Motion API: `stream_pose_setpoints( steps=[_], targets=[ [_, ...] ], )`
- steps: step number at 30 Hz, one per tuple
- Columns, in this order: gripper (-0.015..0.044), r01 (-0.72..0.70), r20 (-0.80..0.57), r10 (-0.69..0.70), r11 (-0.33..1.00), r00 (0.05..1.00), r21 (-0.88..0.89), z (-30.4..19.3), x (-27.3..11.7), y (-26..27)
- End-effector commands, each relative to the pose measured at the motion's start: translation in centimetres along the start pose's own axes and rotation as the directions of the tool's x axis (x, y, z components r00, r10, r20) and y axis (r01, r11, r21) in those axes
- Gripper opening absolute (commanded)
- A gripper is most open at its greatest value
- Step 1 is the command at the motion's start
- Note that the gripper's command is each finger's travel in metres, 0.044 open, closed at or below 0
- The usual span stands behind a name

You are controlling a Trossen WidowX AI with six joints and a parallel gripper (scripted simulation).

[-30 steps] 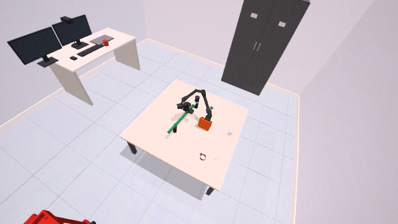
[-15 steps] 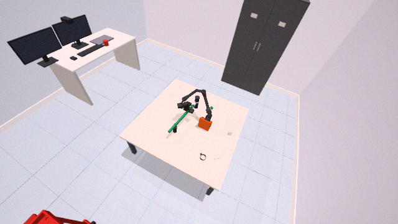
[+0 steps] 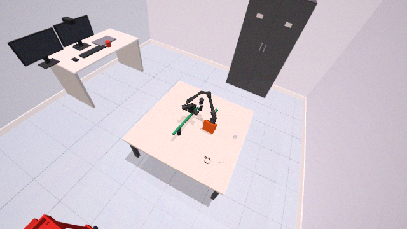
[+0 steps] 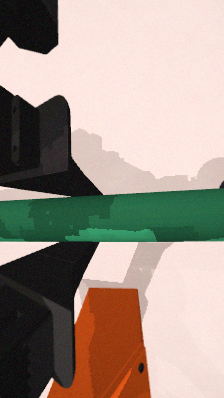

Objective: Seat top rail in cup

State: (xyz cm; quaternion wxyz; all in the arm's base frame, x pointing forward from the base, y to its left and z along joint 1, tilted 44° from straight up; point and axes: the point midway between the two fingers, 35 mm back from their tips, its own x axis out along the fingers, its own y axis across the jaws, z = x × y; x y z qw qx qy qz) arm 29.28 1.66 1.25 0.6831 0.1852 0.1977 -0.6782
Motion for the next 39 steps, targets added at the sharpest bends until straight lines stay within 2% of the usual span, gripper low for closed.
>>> stream_pose_setpoints(
  steps=[1,23,33,39],
  targets=[
    [0.0,-0.013,0.003,0.013,1.0,1.0,0.005,0.6,-0.3,0.1],
    [0.0,0.0,0.0,0.0,1.0,1.0,-0.002,0.9,0.2,0.1],
    [0.0263,0.0,0.0,0.0,1.0,1.0,-0.002,0.9,0.1,0.1],
    [0.042,0.001,-0.005,-0.001,1.0,1.0,-0.003,-0.2,-1.7,0.0]
  ],
)
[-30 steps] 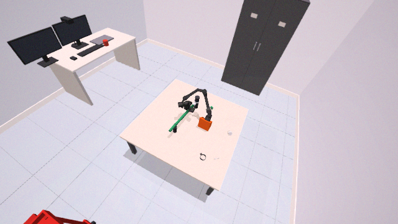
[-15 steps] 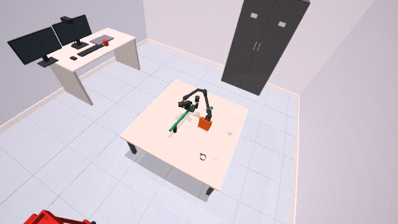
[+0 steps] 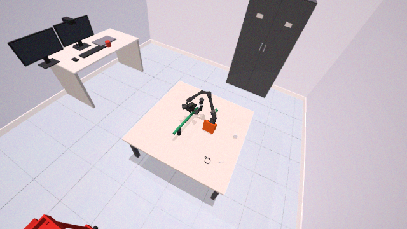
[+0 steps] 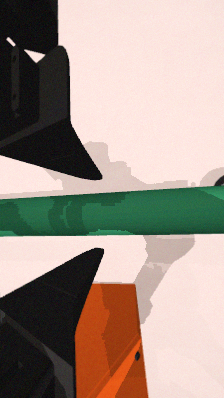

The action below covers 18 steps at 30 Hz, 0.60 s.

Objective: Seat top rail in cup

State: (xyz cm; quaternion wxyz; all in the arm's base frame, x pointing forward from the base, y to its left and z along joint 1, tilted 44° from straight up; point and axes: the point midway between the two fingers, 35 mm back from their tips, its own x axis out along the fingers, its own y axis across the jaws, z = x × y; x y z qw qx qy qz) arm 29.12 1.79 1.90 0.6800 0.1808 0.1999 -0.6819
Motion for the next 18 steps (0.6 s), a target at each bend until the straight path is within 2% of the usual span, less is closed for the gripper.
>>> stream_pose_setpoints(
  steps=[1,6,10,12,18],
  targets=[
    [0.044,-0.01,-0.009,0.011,1.0,1.0,0.003,-0.9,-1.7,0.1],
    [0.044,-0.008,-0.009,0.008,1.0,1.0,0.003,-2.1,-4.0,-0.4],
    [0.044,-0.007,-0.008,0.007,1.0,1.0,0.003,-2.3,-4.3,-0.5],
    [0.044,-0.012,-0.002,0.012,1.0,1.0,-0.023,-2.2,-4.4,-0.5],
    [0.044,-0.022,0.014,0.024,0.992,1.0,-0.125,-2.4,-7.9,-0.8]
  ],
)
